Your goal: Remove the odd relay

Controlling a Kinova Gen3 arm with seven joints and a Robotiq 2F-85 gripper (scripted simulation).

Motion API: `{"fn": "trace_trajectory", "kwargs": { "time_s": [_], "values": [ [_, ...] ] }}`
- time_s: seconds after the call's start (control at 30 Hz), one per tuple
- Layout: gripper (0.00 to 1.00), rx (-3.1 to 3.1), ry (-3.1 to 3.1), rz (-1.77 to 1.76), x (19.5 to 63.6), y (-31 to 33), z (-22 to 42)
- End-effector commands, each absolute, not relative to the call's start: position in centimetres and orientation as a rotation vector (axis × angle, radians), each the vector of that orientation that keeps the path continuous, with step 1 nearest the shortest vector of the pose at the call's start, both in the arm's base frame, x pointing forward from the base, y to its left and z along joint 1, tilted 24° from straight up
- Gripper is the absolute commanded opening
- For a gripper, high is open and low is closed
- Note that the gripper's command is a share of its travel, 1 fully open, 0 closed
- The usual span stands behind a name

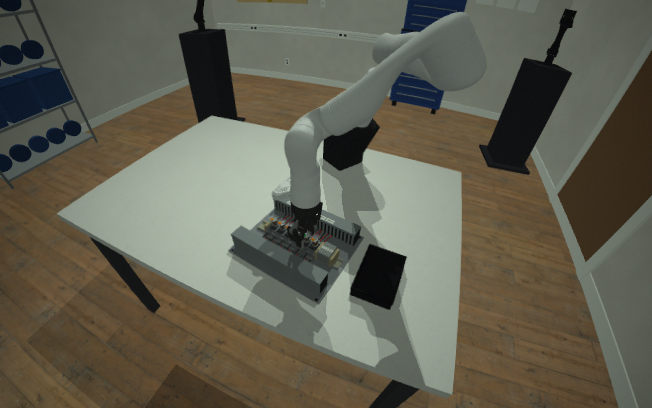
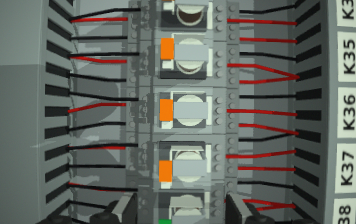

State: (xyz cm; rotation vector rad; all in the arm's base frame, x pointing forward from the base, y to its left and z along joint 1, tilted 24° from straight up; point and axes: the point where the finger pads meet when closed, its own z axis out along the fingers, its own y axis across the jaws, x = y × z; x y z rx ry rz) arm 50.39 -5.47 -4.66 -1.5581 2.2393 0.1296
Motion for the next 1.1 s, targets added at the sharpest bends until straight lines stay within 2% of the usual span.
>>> {"fn": "trace_trajectory", "kwargs": {
  "time_s": [0.0, 0.23, 0.27, 1.07],
  "values": [
    [0.61, -1.557, 2.239, 0.128, 50.43, -5.53, -4.58],
    [0.61, -1.557, 2.239, 0.128, 50.43, -5.53, -4.58],
    [0.0, -1.557, 2.239, 0.128, 50.43, -5.53, -4.58],
    [0.0, -1.557, 2.239, 0.128, 50.43, -5.53, -4.58]
  ]
}}
